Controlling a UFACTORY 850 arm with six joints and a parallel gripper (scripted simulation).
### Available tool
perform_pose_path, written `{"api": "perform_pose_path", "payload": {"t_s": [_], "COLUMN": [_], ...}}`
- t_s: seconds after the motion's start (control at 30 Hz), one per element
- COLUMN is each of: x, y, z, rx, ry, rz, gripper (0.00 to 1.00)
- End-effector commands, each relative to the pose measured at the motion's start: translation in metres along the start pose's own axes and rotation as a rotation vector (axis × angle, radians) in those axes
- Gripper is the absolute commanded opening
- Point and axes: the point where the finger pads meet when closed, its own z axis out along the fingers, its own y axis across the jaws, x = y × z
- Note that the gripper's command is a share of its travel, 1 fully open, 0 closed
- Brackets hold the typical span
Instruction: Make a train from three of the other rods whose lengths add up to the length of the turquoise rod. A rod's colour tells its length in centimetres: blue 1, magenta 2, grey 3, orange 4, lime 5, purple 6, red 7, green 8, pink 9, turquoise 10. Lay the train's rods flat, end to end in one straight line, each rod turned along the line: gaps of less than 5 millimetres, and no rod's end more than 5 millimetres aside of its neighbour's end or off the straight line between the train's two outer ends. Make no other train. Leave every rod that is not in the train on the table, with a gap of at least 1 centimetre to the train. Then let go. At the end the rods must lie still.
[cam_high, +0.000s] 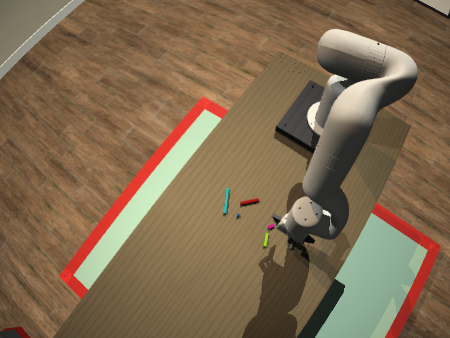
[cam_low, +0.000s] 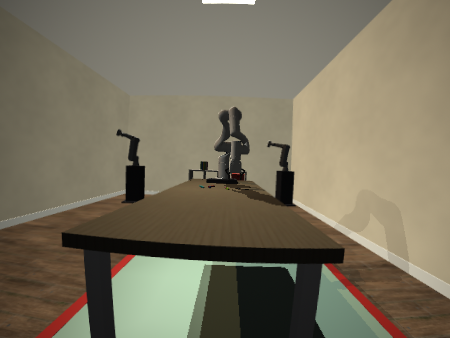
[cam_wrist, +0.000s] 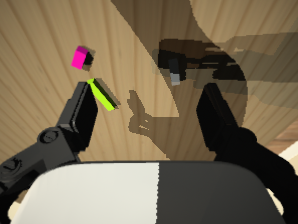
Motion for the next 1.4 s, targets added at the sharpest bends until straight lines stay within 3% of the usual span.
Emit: {"api": "perform_pose_path", "payload": {"t_s": [0.0,0.63,1.37], "x": [-0.001,-0.002,-0.021], "y": [0.0,-0.003,-0.056], "z": [-0.001,-0.001,-0.001], "rx": [0.0,-0.001,-0.002], "ry": [-0.002,-0.002,-0.002], "rz": [0.0,0.043,0.706], "gripper": [1.0,1.0,1.0]}}
